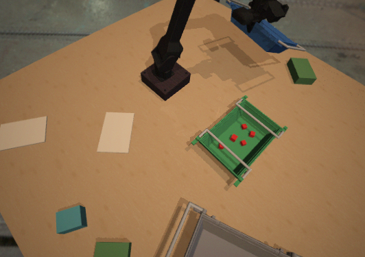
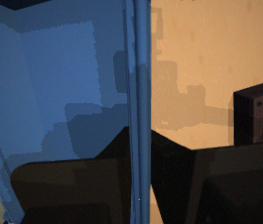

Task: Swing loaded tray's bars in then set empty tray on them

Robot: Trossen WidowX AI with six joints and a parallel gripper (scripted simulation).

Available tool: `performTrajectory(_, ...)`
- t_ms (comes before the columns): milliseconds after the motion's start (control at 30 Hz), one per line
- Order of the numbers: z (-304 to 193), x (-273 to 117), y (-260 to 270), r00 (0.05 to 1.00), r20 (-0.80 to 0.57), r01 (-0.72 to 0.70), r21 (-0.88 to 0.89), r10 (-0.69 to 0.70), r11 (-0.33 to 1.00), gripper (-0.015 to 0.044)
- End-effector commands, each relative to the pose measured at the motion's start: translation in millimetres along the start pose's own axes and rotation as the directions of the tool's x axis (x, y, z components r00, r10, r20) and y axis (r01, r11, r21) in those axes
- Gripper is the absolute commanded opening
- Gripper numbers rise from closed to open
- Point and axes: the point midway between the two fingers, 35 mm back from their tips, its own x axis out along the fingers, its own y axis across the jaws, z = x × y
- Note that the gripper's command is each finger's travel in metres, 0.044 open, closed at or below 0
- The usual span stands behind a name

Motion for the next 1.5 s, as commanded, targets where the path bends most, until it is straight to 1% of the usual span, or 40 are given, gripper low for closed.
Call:
performTrajectory(0, 19, -3, -6, 1.000, 0.003, -0.011, 0.077, 0.011, 0.997, 0.0000)
performTrajectory(700, 95, -4, -43, 1.000, 0.006, -0.014, 0.395, 0.013, 0.919, 0.0000)
performTrajectory(1067, 130, -5, -70, 1.000, 0.010, -0.016, 0.546, 0.012, 0.838, 0.0000)
performTrajectory(1467, 164, -5, -104, 1.000, 0.015, -0.017, 0.693, 0.010, 0.721, 0.0000)
